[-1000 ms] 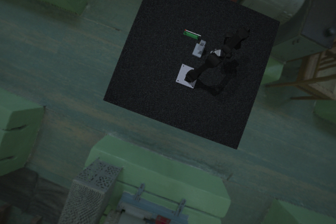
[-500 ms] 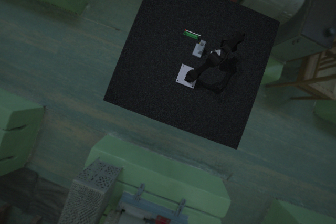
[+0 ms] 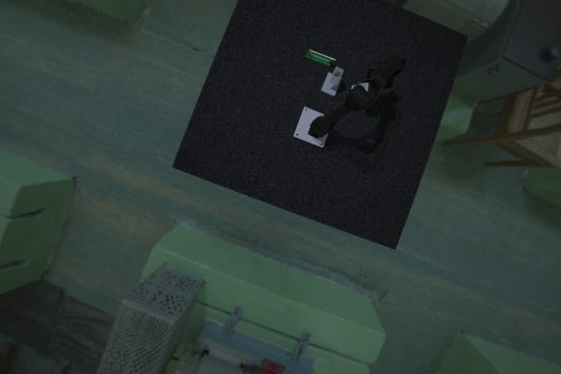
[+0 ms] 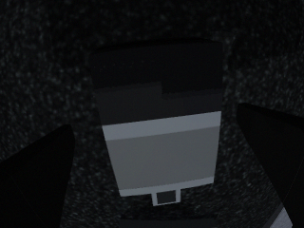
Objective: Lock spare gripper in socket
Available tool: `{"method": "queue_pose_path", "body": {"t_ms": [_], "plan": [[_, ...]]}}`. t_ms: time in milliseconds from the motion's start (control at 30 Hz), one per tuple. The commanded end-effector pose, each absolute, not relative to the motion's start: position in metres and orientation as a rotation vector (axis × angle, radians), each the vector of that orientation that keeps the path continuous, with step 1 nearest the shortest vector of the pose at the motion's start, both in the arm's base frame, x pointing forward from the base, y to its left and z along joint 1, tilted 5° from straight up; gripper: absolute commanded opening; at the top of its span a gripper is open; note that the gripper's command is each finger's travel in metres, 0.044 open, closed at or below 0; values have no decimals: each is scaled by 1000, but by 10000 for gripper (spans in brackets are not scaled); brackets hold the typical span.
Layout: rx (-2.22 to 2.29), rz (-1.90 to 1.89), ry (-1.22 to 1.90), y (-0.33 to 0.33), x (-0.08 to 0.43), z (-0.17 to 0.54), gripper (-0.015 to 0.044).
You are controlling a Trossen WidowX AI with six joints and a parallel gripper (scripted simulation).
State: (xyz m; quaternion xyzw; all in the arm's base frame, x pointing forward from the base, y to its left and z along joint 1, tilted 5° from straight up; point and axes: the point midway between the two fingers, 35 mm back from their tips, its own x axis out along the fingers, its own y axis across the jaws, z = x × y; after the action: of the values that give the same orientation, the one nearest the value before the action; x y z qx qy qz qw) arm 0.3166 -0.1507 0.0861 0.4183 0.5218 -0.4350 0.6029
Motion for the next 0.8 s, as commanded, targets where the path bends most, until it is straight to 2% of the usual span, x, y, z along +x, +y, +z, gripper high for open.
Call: {"method": "queue_pose_path", "body": {"t_ms": [0, 567, 767], "plan": [[965, -1010, 1217, -151, 316, 78, 440], [965, -1010, 1217, -152, 316, 56, 440], [965, -1010, 1217, -152, 316, 56, 282]]}}
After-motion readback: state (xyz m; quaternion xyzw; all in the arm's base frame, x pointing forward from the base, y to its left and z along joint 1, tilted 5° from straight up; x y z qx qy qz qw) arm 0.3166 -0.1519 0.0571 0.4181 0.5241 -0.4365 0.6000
